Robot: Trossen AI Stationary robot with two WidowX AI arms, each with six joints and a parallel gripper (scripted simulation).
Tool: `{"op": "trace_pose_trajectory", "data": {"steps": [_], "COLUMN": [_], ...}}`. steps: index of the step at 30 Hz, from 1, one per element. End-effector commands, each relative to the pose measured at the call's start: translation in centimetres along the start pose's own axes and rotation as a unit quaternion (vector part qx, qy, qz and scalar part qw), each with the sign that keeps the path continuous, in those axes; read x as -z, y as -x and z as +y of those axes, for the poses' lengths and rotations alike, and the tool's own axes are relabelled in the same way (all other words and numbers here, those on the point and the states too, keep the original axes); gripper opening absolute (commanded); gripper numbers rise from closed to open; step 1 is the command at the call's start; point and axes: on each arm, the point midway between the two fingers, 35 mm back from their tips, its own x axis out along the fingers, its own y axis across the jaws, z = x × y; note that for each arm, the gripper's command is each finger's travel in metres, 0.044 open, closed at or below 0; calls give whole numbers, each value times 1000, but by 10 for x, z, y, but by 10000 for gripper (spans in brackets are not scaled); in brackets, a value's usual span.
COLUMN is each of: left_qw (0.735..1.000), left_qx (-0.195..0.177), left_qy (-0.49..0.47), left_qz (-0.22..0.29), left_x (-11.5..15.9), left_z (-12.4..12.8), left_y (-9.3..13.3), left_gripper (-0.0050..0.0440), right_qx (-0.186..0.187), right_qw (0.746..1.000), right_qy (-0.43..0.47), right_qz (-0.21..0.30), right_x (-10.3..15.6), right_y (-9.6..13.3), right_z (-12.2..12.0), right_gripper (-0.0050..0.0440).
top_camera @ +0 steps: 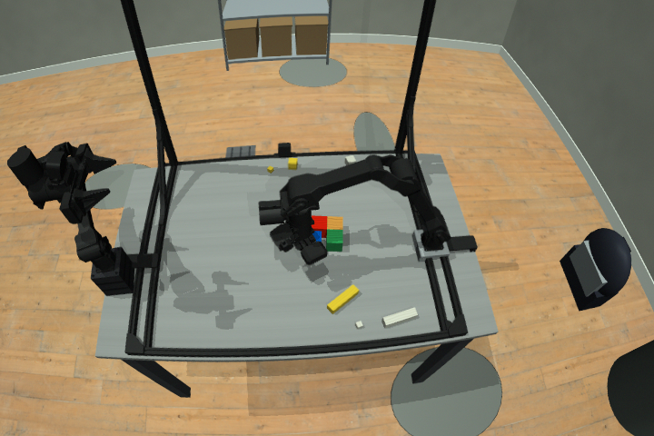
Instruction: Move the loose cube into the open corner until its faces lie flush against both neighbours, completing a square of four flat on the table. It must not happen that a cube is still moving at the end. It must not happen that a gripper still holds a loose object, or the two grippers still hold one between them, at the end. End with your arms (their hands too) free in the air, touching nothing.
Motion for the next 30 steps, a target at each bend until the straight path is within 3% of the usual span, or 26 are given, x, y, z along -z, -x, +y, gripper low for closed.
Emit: {"op": "trace_pose_trajectory", "data": {"steps": [1,10,12,19,30], "left_qw": [996,953,953,879,877], "left_qx": [0,1,1,2,2], "left_qy": [94,304,304,477,480], "left_qz": [0,-1,-1,-2,-2], "left_x": [-6,-12,-12,-13,-13], "left_z": [-17,-51,-51,-76,-77], "left_y": [-1,0,0,-1,-6], "left_gripper": [0,0,0,0,0], "right_qx": [-2,-2,-2,-2,-2], "right_qw": [1000,1000,1000,1000,1000], "right_qy": [-3,-3,-3,-3,-3], "right_qz": [0,0,0,0,0], "right_x": [0,0,0,0,0], "right_y": [0,0,0,0,0], "right_z": [1,1,1,1,1], "right_gripper": [400,400,400,400,400]}}
